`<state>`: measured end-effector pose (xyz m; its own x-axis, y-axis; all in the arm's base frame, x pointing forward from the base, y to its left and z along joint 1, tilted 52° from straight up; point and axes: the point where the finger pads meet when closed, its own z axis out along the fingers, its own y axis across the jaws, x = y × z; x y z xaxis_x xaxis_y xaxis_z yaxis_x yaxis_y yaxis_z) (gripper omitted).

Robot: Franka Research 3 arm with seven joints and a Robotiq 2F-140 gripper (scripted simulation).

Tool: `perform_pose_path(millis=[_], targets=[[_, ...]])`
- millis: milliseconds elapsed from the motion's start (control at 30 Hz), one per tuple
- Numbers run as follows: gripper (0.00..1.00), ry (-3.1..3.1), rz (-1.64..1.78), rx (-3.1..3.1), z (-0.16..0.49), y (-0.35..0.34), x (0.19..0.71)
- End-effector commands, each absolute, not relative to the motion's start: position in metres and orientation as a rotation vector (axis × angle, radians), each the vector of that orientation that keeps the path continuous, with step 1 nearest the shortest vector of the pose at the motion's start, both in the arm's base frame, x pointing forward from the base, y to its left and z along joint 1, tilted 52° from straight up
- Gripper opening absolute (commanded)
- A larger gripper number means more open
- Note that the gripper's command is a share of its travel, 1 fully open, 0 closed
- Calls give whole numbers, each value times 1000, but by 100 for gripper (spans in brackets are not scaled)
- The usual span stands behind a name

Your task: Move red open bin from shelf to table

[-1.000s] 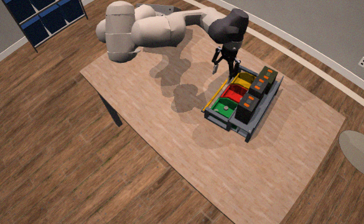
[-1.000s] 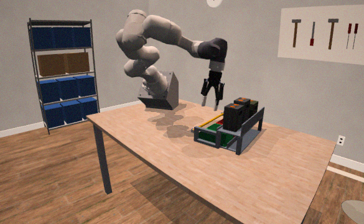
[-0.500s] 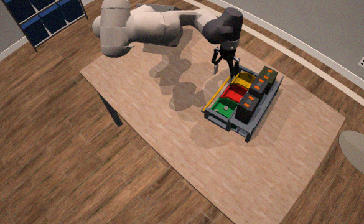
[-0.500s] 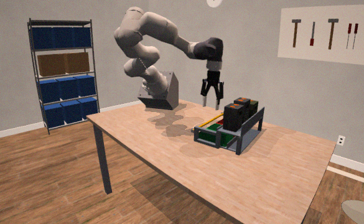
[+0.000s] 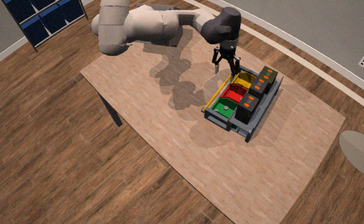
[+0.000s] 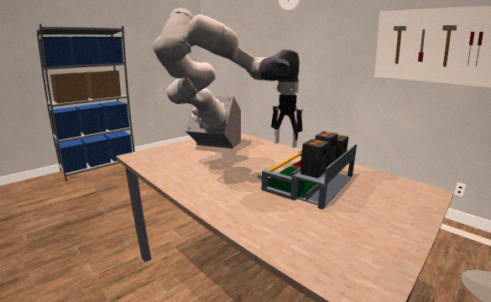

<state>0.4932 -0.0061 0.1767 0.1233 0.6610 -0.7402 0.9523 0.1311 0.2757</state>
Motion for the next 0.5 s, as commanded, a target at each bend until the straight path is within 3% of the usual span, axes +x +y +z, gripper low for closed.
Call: perform_pose_path(millis=[0, 467], targets=[[57, 1634, -463, 1591, 176, -6, 492], [57, 1629, -461, 1592, 176, -7, 492]])
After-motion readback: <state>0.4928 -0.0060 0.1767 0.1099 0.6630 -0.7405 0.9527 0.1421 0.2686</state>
